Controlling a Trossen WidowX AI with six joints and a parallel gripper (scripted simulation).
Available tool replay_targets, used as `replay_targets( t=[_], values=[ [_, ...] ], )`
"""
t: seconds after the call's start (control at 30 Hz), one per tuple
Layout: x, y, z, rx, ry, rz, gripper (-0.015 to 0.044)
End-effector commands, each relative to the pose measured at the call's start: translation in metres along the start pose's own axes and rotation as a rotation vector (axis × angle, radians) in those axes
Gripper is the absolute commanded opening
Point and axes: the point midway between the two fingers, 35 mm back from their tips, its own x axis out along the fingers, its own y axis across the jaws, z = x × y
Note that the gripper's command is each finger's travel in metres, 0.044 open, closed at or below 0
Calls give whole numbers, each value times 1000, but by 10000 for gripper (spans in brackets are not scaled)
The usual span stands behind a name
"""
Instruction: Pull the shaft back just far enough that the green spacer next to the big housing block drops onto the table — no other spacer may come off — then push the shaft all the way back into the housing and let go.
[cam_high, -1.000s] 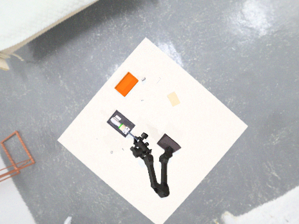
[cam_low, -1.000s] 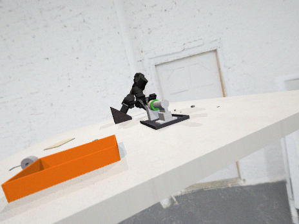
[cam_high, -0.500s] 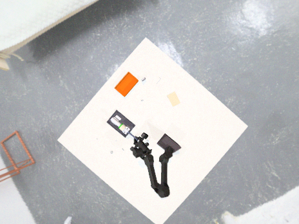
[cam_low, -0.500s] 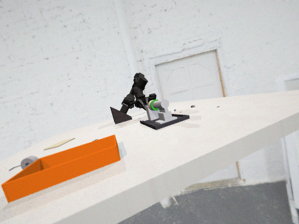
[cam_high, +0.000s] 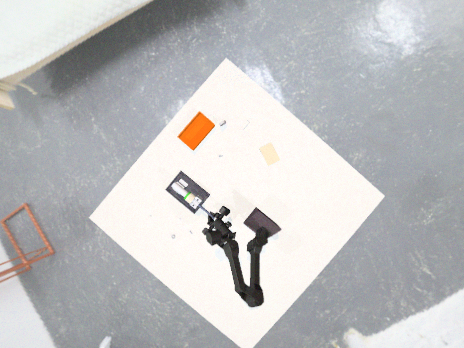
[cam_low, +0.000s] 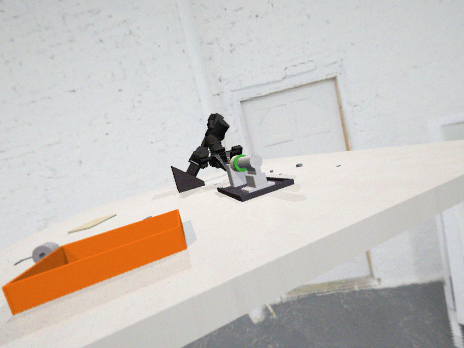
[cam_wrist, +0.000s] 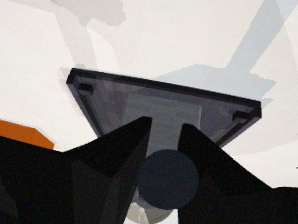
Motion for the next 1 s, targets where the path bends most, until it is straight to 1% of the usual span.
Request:
replay_targets(
  t=[0.0,0.97],
  values=[
    [-1,0,1,3,0,0,0],
    [-3,0,3,3,0,0,0]
  ],
)
